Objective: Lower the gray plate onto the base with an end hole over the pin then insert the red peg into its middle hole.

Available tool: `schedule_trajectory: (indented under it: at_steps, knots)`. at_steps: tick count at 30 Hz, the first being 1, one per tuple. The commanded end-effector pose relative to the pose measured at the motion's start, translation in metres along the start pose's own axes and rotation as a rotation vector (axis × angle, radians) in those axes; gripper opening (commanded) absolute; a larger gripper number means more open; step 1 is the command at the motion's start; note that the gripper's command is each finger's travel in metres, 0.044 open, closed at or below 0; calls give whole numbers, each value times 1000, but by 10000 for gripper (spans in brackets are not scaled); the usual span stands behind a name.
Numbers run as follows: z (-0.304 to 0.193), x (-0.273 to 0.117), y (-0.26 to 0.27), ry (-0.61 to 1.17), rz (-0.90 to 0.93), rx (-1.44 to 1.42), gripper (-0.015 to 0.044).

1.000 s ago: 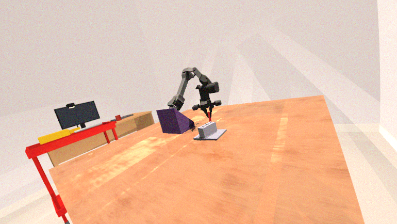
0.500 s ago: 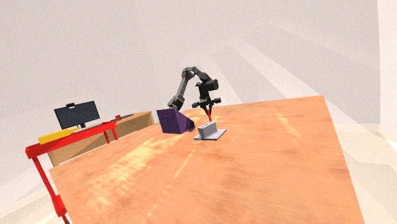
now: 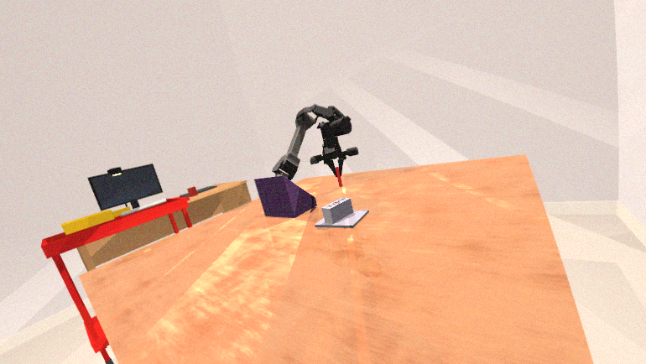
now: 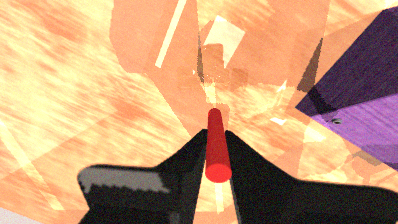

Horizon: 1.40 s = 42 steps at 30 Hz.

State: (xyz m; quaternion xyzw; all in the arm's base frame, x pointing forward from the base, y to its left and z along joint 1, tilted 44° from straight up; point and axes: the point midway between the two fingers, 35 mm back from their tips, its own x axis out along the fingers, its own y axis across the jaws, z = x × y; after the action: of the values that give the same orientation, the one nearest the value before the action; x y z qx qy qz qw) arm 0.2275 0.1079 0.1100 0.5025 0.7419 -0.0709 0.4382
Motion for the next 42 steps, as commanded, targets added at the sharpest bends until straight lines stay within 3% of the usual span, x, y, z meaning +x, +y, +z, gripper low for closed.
schedule_trajectory:
  at_steps: [1, 42]
  knots:
    - [1, -12, 0, -2, -1, -2, 0]
    - [105, -16, 21, -11, -2, -3, 0]
